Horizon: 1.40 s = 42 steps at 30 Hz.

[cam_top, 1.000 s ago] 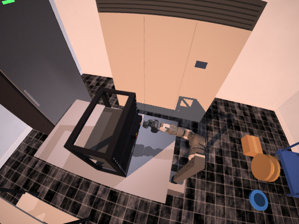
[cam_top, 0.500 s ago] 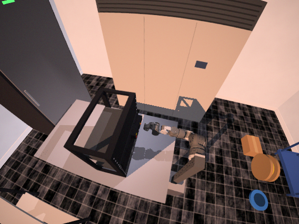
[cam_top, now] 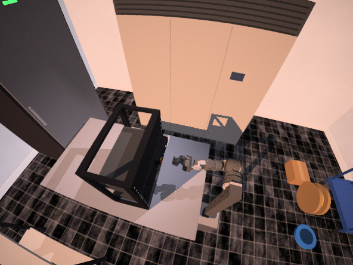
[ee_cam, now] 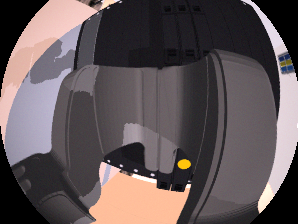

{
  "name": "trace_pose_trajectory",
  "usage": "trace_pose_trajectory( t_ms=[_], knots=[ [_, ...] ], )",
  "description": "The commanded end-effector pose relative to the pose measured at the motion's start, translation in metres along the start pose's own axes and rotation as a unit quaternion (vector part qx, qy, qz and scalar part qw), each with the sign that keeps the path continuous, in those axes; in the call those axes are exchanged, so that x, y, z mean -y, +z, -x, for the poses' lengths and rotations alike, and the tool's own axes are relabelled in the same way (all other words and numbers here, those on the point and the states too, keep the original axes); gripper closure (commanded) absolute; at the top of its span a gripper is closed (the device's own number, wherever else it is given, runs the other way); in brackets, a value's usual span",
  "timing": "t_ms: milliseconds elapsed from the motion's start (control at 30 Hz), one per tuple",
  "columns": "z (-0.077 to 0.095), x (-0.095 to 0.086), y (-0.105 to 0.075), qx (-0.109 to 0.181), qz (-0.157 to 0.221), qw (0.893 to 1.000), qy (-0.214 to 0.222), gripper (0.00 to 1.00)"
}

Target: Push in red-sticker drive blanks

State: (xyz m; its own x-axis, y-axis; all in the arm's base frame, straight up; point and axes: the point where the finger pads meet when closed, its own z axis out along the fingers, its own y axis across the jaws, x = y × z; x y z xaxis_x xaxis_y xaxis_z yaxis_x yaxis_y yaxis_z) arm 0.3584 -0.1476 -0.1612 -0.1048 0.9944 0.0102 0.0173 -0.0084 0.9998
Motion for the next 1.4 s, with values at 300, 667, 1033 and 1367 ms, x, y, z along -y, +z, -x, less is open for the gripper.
trace_pose_trajectory(
  t_ms=[300,667,1033,1367],
  knots=[
    [0.001,-0.002,0.016,0.004,0.002,1.0,-0.003,1.0],
    [0.001,0.0,0.065,0.004,-0.001,1.0,-0.002,1.0],
    [0.001,-0.001,0.065,0.004,0.0,1.0,-0.003,1.0],
    [0.001,-0.001,0.065,0.004,0.0,1.0,-0.002,1.0]
  ],
)
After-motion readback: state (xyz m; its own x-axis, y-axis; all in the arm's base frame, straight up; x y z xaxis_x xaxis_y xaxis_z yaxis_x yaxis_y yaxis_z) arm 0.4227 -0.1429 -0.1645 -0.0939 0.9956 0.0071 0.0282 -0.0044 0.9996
